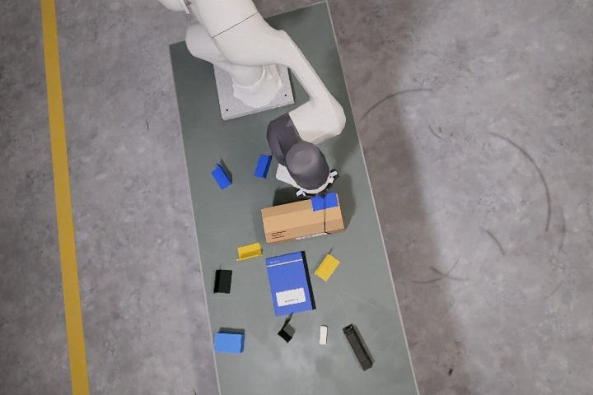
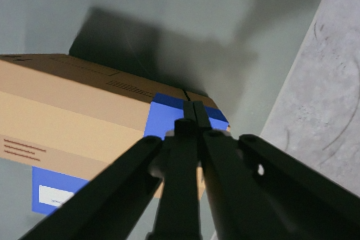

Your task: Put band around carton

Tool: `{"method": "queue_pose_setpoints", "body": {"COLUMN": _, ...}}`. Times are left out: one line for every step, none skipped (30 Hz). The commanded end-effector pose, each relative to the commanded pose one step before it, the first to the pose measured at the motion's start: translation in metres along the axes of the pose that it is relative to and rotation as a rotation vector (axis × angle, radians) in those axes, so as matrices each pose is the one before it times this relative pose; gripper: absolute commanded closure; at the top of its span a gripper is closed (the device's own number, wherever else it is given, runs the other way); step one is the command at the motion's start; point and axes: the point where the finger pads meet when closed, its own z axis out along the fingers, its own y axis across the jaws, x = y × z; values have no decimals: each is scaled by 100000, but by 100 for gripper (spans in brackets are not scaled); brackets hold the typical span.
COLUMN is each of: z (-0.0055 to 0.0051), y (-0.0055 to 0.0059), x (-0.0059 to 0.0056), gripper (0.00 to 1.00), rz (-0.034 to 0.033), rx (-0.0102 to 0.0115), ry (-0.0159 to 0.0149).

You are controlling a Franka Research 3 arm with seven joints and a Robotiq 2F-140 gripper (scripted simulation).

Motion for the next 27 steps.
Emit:
{"method": "queue_pose_setpoints", "body": {"z": 57, "y": 63, "x": 23, "gripper": 90, "rz": 543, "rx": 192, "ry": 838}}
{"method": "queue_pose_setpoints", "body": {"z": 0, "y": -36, "x": -115, "gripper": 90, "rz": 0, "rx": 0, "ry": 0}}
{"method": "queue_pose_setpoints", "body": {"z": 0, "y": -36, "x": -117, "gripper": 90, "rz": 0, "rx": 0, "ry": 0}}
{"method": "queue_pose_setpoints", "body": {"z": 0, "y": -36, "x": -117, "gripper": 90, "rz": 0, "rx": 0, "ry": 0}}
{"method": "queue_pose_setpoints", "body": {"z": 0, "y": -36, "x": -117, "gripper": 90, "rz": 0, "rx": 0, "ry": 0}}
{"method": "queue_pose_setpoints", "body": {"z": 0, "y": -36, "x": -116, "gripper": 90, "rz": 0, "rx": 0, "ry": 0}}
{"method": "queue_pose_setpoints", "body": {"z": 0, "y": -35, "x": -114, "gripper": 90, "rz": 0, "rx": 0, "ry": 0}}
{"method": "queue_pose_setpoints", "body": {"z": 0, "y": -34, "x": -111, "gripper": 90, "rz": 0, "rx": 0, "ry": 0}}
{"method": "queue_pose_setpoints", "body": {"z": 0, "y": -34, "x": -108, "gripper": 90, "rz": 0, "rx": 0, "ry": 0}}
{"method": "queue_pose_setpoints", "body": {"z": 0, "y": -32, "x": -103, "gripper": 90, "rz": 0, "rx": 0, "ry": 0}}
{"method": "queue_pose_setpoints", "body": {"z": 0, "y": -30, "x": -98, "gripper": 90, "rz": 0, "rx": 0, "ry": 0}}
{"method": "queue_pose_setpoints", "body": {"z": 0, "y": -29, "x": -92, "gripper": 90, "rz": 0, "rx": 0, "ry": 0}}
{"method": "queue_pose_setpoints", "body": {"z": 0, "y": -27, "x": -86, "gripper": 90, "rz": 0, "rx": 0, "ry": 0}}
{"method": "queue_pose_setpoints", "body": {"z": 0, "y": -25, "x": -79, "gripper": 90, "rz": 0, "rx": 0, "ry": 0}}
{"method": "queue_pose_setpoints", "body": {"z": 0, "y": -22, "x": -72, "gripper": 90, "rz": 0, "rx": 0, "ry": 0}}
{"method": "queue_pose_setpoints", "body": {"z": 0, "y": 0, "x": 0, "gripper": 90, "rz": 0, "rx": 0, "ry": 0}}
{"method": "queue_pose_setpoints", "body": {"z": 0, "y": 0, "x": 0, "gripper": 90, "rz": 0, "rx": 0, "ry": 0}}
{"method": "queue_pose_setpoints", "body": {"z": 0, "y": -20, "x": -65, "gripper": 90, "rz": 0, "rx": 0, "ry": 0}}
{"method": "queue_pose_setpoints", "body": {"z": 0, "y": -18, "x": -57, "gripper": 90, "rz": 0, "rx": 0, "ry": 0}}
{"method": "queue_pose_setpoints", "body": {"z": 0, "y": -15, "x": -49, "gripper": 90, "rz": 0, "rx": 0, "ry": 0}}
{"method": "queue_pose_setpoints", "body": {"z": 0, "y": -13, "x": -42, "gripper": 90, "rz": 0, "rx": 0, "ry": 0}}
{"method": "queue_pose_setpoints", "body": {"z": 0, "y": -11, "x": -34, "gripper": 90, "rz": 0, "rx": 0, "ry": 0}}
{"method": "queue_pose_setpoints", "body": {"z": 0, "y": -8, "x": -27, "gripper": 90, "rz": 0, "rx": 0, "ry": 0}}
{"method": "queue_pose_setpoints", "body": {"z": 0, "y": -6, "x": -20, "gripper": 90, "rz": 0, "rx": 0, "ry": 0}}
{"method": "queue_pose_setpoints", "body": {"z": 0, "y": -5, "x": -14, "gripper": 90, "rz": 0, "rx": 0, "ry": 0}}
{"method": "queue_pose_setpoints", "body": {"z": 0, "y": -3, "x": -9, "gripper": 90, "rz": 0, "rx": 0, "ry": 0}}
{"method": "queue_pose_setpoints", "body": {"z": 0, "y": -2, "x": -5, "gripper": 90, "rz": 0, "rx": 0, "ry": 0}}
